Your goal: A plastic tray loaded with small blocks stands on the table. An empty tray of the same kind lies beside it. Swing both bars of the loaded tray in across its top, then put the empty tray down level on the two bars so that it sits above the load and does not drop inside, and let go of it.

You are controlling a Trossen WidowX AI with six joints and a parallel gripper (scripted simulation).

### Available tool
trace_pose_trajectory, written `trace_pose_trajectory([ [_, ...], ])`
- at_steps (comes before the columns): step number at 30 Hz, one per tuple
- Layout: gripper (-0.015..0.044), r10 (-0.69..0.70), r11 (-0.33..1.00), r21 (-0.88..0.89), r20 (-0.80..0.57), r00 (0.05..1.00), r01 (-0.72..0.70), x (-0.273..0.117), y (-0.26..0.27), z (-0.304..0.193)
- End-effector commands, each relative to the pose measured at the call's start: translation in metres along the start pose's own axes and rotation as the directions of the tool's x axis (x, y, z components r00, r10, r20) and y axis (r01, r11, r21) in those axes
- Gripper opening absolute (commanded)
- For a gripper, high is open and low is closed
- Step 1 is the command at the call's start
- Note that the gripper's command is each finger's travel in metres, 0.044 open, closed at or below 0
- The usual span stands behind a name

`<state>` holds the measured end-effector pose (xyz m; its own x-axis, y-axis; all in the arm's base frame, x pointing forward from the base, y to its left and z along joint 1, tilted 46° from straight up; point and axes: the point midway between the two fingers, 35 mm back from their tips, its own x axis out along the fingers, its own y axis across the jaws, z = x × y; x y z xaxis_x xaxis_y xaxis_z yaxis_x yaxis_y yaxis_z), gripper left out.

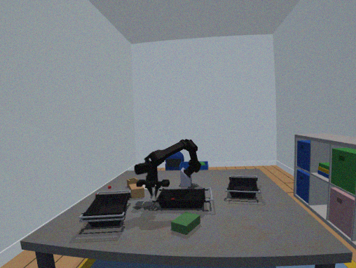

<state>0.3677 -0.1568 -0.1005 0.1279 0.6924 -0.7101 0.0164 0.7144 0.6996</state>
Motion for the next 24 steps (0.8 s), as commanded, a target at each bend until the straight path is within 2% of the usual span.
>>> trace_pose_trajectory([
  [1,0.0083,0.003,1.000,0.006,0.002,1.000,-0.003,0.002,0.001,-0.001],
  [12,0.0083,0.003,1.000,0.007,0.002,1.000,-0.003,-0.029,0.024,-0.001],
  [24,0.0083,0.005,1.000,0.008,0.001,1.000,-0.005,-0.026,0.059,0.000],
])
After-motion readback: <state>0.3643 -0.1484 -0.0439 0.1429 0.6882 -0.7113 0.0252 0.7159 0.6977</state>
